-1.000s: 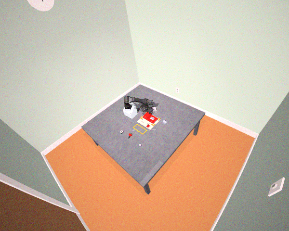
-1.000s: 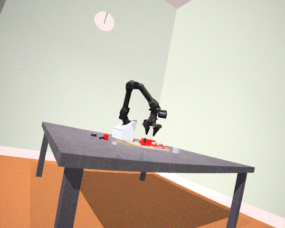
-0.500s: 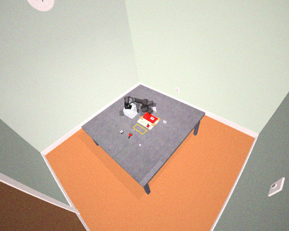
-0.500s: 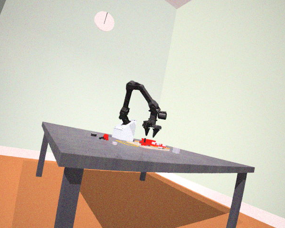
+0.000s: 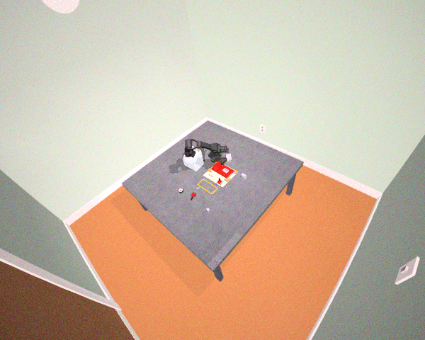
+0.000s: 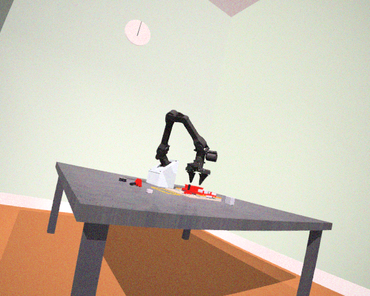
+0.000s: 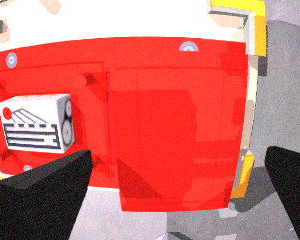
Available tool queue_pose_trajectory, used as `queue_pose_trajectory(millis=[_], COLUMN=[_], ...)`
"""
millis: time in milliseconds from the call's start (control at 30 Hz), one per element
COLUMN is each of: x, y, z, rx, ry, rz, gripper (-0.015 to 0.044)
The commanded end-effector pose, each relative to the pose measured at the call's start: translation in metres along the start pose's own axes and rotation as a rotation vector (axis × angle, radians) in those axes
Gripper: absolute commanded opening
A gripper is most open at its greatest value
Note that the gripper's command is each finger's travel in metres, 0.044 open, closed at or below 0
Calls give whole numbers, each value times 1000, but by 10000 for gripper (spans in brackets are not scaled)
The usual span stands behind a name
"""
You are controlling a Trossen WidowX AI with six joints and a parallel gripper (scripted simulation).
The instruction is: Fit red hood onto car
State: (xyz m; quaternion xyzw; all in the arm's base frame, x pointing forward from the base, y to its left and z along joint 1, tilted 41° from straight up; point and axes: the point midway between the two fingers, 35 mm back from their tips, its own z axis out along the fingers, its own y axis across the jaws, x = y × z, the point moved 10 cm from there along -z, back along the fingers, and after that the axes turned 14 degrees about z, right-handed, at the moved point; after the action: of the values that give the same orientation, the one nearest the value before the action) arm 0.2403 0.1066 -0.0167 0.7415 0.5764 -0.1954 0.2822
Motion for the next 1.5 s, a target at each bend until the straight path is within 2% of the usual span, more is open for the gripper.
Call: queue_pose_trajectory(millis=[0, 1467], x=[-1, -1], y=[0, 0], z=[4, 26], rx=[-3, -3], ry=[-5, -6], rz=[-2, -1], gripper=[440, 440])
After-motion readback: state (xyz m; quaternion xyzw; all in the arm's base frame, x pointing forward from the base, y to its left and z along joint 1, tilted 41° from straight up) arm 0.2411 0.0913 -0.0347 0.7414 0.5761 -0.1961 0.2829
